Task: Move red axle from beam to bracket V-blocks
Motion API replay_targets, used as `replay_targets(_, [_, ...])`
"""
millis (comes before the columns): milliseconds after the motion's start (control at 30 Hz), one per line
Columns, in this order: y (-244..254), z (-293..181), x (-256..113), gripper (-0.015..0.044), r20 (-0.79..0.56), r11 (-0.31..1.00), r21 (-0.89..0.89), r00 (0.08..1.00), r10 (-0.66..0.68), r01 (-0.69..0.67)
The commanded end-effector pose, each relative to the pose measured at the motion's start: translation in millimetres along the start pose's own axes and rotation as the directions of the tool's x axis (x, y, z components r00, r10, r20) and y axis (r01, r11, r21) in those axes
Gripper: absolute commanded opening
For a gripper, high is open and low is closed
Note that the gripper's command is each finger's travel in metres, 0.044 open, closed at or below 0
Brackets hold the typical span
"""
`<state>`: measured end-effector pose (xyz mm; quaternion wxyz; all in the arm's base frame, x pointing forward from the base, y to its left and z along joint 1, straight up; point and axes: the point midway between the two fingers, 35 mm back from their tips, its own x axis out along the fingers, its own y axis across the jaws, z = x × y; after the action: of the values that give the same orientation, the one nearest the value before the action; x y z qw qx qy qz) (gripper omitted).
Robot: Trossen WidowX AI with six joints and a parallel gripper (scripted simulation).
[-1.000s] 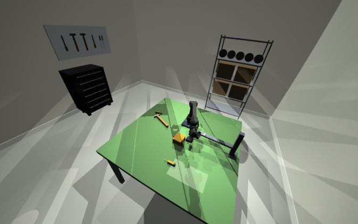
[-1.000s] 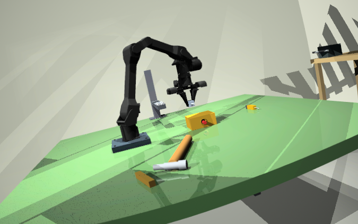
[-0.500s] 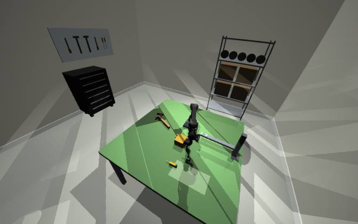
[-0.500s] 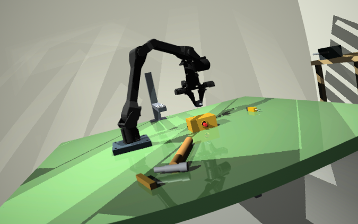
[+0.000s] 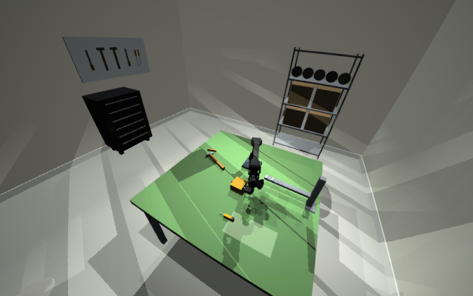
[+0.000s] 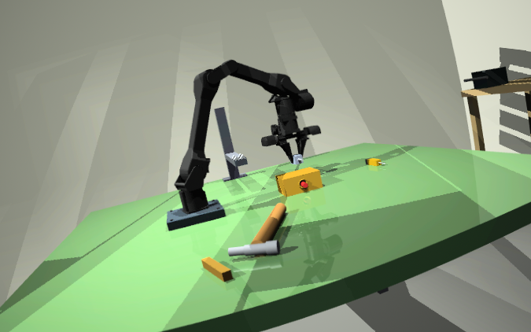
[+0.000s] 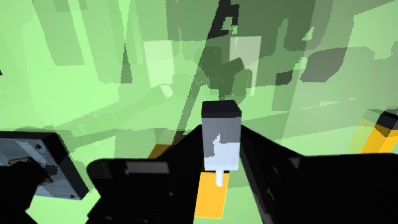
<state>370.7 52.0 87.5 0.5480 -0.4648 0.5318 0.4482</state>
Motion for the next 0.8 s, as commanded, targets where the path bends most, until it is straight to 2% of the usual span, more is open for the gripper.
replay_targets(0, [-1, 0, 6, 0.0, 0.002, 1.0, -0.006, 1.0, -0.002, 0.002])
replay_targets(767, [0, 0, 44, 0.0, 0.002, 1.0, -0.006, 1.0, -0.002, 0.002])
